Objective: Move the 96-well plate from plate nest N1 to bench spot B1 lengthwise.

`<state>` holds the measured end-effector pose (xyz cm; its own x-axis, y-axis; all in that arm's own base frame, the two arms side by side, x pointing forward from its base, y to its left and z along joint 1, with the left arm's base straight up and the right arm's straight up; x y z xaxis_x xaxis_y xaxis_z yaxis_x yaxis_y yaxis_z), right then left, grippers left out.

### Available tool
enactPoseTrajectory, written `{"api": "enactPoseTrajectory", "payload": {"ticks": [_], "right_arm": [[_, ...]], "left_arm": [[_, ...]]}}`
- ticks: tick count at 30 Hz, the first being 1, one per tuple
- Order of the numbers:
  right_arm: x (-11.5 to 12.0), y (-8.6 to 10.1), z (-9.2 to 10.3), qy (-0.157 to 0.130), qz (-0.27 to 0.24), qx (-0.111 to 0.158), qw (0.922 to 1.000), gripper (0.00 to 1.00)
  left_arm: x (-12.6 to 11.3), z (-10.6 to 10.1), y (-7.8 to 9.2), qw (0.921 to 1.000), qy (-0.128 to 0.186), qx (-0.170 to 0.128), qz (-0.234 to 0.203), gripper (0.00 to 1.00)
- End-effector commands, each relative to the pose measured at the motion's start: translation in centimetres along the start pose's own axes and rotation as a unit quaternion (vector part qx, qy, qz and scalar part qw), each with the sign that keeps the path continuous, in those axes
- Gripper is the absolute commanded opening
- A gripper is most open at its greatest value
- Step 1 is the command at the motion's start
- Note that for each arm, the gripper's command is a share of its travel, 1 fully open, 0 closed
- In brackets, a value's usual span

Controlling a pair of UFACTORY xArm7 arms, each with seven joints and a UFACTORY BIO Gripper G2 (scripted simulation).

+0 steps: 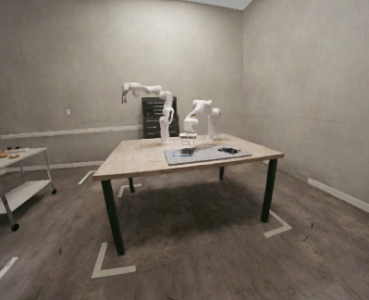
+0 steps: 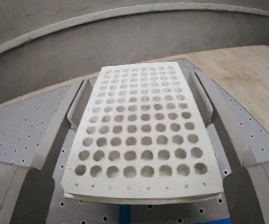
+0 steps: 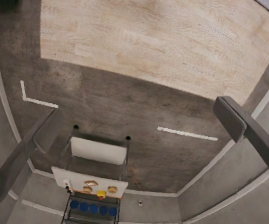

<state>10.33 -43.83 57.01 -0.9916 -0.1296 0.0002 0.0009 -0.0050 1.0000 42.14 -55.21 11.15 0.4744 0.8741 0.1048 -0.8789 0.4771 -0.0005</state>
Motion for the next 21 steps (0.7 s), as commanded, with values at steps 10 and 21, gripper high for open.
{"api": "enactPoseTrajectory", "payload": {"ticks": [10,21], "right_arm": [[0.0,0.2,0.0,0.0,0.0,0.002,1.0,1.0],[0.0,0.2,0.0,0.0,0.0,0.002,1.0,1.0]], "left_arm": [[-4.5,0.7,-0.6,1.0,0.002,-0.002,0.0,0.0],[-5.1,0.7,-0.7,1.0,0.002,-0.002,0.0,0.0]]}}
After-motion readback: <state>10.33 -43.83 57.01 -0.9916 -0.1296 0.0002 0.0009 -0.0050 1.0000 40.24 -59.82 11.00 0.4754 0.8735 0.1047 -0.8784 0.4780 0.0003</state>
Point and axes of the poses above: on each arm, the point midway between the two finger pads, its own y axis back along the fingers, its own x axis across the jaws, z = x × y, the point moved 7 cm from there along y, back along the fingers, and after that the axes turned 6 degrees about -y, right-handed, at the moved point
